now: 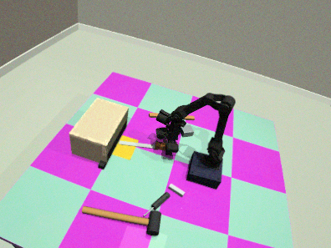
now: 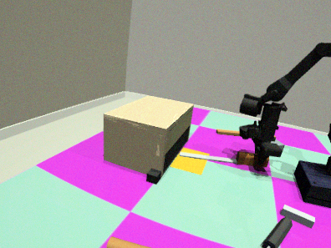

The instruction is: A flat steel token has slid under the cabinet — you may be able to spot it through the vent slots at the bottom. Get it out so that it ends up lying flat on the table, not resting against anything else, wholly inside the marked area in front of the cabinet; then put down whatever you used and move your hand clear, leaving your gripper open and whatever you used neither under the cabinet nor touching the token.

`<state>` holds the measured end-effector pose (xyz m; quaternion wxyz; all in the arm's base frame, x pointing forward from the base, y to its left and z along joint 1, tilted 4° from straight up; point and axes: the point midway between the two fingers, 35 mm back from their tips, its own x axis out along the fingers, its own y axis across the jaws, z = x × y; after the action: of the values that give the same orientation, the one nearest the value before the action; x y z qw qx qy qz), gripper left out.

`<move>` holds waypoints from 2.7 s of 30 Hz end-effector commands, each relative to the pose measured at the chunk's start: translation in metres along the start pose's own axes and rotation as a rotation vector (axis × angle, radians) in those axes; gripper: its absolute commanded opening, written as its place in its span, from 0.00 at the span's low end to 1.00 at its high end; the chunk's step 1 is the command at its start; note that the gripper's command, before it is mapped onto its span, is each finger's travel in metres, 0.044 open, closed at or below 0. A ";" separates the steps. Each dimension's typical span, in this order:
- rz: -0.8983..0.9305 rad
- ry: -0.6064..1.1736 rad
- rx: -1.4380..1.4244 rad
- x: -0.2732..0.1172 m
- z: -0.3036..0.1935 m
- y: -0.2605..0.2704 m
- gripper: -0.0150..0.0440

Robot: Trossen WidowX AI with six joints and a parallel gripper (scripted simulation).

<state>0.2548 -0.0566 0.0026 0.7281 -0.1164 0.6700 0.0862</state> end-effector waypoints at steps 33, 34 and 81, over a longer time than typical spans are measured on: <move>0.000 0.002 0.165 -0.002 -0.014 -0.001 0.25; 0.000 0.002 0.173 -0.002 -0.014 -0.001 0.25; -0.001 0.002 0.547 -0.003 -0.015 -0.001 0.25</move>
<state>0.2399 -0.0613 0.0039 0.7323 0.0723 0.6717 -0.0850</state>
